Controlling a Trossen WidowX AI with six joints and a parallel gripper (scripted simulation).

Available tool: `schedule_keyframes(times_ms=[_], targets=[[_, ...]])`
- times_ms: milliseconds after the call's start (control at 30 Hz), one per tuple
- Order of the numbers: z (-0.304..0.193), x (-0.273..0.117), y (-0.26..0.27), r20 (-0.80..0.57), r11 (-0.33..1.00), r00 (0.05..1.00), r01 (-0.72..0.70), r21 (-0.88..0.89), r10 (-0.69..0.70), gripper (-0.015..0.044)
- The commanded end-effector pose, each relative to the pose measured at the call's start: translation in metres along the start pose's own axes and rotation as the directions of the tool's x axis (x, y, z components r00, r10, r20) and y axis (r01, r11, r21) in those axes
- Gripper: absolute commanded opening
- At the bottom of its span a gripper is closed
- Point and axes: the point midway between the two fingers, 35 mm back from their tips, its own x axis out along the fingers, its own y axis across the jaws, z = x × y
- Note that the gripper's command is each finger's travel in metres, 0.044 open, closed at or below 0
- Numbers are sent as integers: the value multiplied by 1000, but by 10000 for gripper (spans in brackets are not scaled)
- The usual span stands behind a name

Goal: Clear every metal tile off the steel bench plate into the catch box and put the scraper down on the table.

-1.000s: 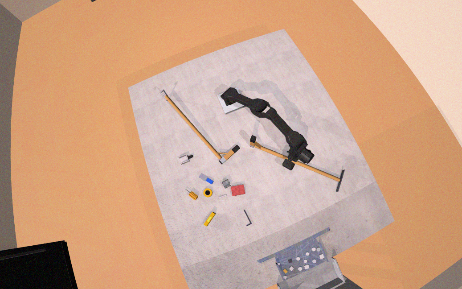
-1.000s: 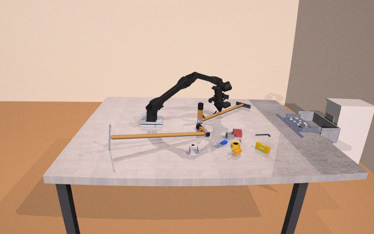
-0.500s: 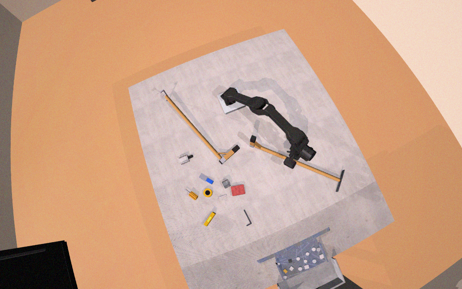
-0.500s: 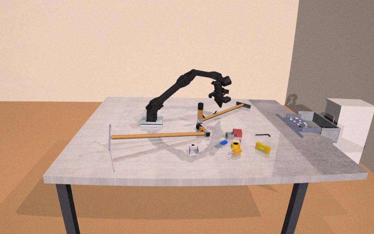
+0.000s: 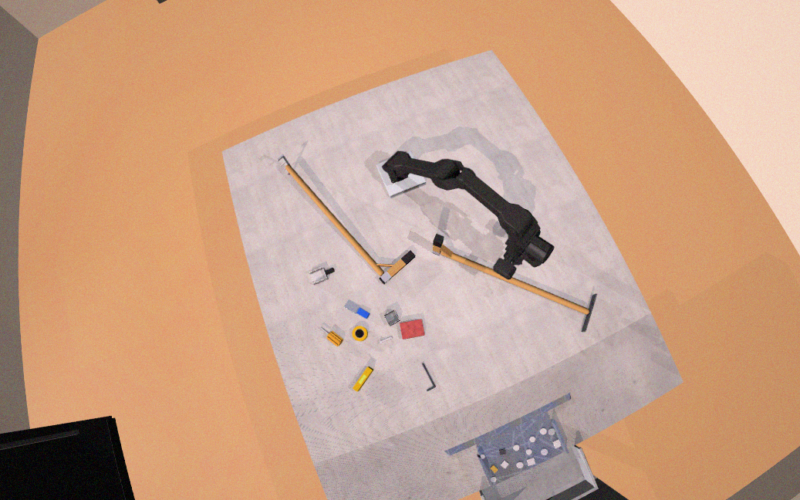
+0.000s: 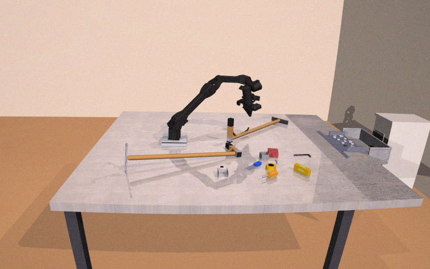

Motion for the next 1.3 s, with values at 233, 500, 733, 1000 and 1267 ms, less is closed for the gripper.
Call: schedule_keyframes(times_ms=[233, 500, 733, 1000, 1267], targets=[[-2, -23, 14, 9, 999, 1000, 10, 31, -10, 0], [-4, -2, 14, -1, 999, 1000, 9, 37, -9, 0], [-7, 16, 14, -10, 999, 1000, 9, 42, -9, 0], [-11, 36, 14, -20, 999, 1000, 9, 47, -8, 0], [-16, 57, 14, -31, 999, 999, 9, 53, -8, 0]])
